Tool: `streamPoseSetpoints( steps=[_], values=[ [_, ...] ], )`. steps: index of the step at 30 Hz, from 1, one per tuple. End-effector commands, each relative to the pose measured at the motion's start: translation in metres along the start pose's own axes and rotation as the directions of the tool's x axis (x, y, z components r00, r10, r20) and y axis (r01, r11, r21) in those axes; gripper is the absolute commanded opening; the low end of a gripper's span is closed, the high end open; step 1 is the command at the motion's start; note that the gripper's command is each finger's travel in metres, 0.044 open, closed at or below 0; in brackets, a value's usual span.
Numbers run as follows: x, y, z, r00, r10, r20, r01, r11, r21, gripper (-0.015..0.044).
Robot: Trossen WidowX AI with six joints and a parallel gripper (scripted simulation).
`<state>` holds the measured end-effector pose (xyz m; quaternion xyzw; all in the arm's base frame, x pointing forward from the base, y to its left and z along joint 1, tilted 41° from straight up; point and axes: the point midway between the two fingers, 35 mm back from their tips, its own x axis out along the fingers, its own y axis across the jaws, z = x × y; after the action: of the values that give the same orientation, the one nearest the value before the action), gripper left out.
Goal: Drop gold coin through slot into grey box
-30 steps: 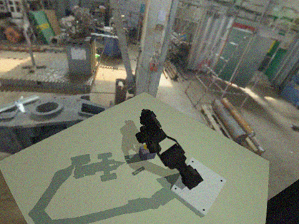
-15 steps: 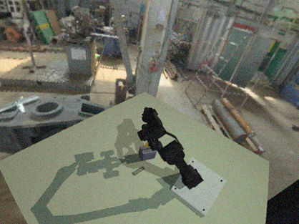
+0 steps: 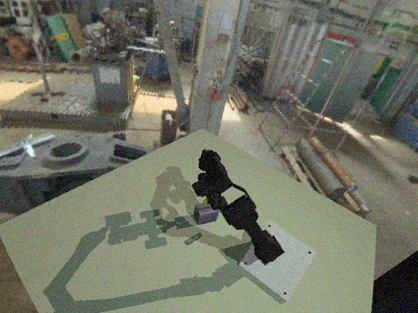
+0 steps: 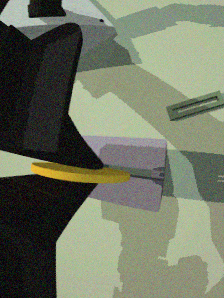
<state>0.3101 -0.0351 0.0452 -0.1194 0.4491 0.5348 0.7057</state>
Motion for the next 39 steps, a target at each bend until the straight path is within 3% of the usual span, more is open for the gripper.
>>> streamPoseSetpoints(
  steps=[1, 39],
  values=[
    [0.001, -0.003, -0.002, 1.0, 0.001, -0.001, -0.001, 1.0, -0.008, 0.0],
    [0.012, 0.0, -0.002, 1.0, 0.0, 0.001, 0.0, 1.0, 0.01, 0.0]
  ],
)
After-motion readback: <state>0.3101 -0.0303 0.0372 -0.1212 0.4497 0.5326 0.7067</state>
